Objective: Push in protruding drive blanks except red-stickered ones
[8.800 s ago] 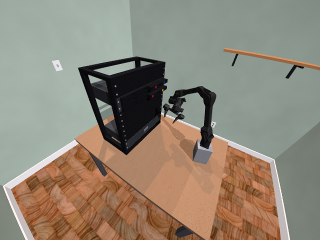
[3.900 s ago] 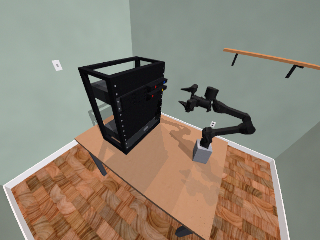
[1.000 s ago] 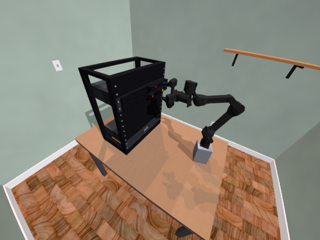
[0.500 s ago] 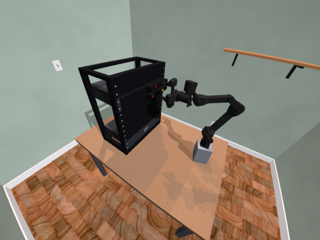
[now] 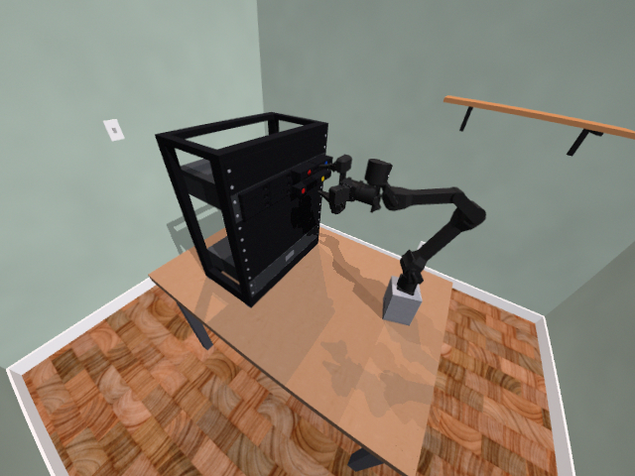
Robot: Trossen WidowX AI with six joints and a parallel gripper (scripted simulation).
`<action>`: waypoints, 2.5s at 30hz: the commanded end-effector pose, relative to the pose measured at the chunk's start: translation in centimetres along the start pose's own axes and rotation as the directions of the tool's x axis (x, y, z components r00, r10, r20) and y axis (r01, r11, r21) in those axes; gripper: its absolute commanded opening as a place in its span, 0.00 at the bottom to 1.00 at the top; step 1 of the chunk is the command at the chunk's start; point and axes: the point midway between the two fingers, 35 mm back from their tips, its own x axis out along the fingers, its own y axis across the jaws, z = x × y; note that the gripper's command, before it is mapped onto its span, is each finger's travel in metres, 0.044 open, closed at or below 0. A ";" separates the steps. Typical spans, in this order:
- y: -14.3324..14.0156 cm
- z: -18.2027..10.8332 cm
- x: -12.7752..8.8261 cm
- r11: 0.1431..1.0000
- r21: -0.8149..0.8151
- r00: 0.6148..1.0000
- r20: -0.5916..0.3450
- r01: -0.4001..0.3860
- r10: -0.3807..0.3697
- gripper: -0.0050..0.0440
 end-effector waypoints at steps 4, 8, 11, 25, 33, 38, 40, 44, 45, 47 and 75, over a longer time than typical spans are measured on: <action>-0.8 -0.2 -0.2 1.000 0.006 1.000 -0.005 0.017 -0.017 1.00; -0.8 -0.2 -0.2 1.000 0.006 1.000 -0.005 0.017 -0.017 1.00; -0.8 -0.2 -0.2 1.000 0.006 1.000 -0.005 0.017 -0.017 1.00; -0.8 -1.5 -0.2 1.000 0.006 1.000 -0.005 0.017 -0.017 1.00; -0.7 -4.4 -0.2 1.000 0.006 1.000 -0.005 0.017 -0.017 1.00; -0.7 -6.7 -0.2 1.000 0.006 1.000 -0.005 0.017 -0.017 1.00; -0.6 -7.5 -0.2 1.000 0.006 1.000 -0.005 0.017 -0.017 1.00; -0.6 -8.4 -0.2 1.000 0.006 1.000 -0.005 0.017 -0.017 1.00; -0.6 -8.8 -0.2 1.000 0.006 1.000 -0.005 0.017 -0.017 1.00; -0.6 -9.6 -0.2 1.000 0.006 1.000 -0.005 0.017 -0.017 1.00; -0.5 -12.5 -0.2 1.000 0.006 1.000 -0.005 0.017 -0.017 1.00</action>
